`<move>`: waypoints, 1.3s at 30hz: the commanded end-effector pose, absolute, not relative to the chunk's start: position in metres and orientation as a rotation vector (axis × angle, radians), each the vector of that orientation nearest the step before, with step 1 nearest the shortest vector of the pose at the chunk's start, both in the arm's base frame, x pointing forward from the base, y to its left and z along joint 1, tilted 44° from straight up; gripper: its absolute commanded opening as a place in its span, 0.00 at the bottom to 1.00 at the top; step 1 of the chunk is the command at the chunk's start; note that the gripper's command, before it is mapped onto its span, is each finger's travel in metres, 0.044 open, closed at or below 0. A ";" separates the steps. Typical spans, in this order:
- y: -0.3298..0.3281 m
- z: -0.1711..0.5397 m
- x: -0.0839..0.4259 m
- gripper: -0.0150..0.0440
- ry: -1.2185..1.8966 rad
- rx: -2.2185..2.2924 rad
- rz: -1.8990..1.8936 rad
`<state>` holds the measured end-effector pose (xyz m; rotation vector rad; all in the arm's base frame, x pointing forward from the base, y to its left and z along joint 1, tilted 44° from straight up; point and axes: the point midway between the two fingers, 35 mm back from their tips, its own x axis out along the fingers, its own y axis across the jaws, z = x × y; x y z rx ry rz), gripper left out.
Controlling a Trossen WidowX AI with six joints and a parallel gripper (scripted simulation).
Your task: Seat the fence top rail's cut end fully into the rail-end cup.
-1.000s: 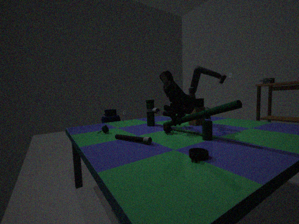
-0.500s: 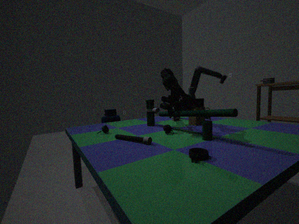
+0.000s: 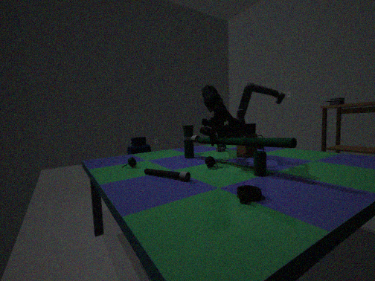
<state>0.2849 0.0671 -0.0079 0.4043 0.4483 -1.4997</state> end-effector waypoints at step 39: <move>0.062 0.009 0.290 0.25 0.453 0.398 -1.502</move>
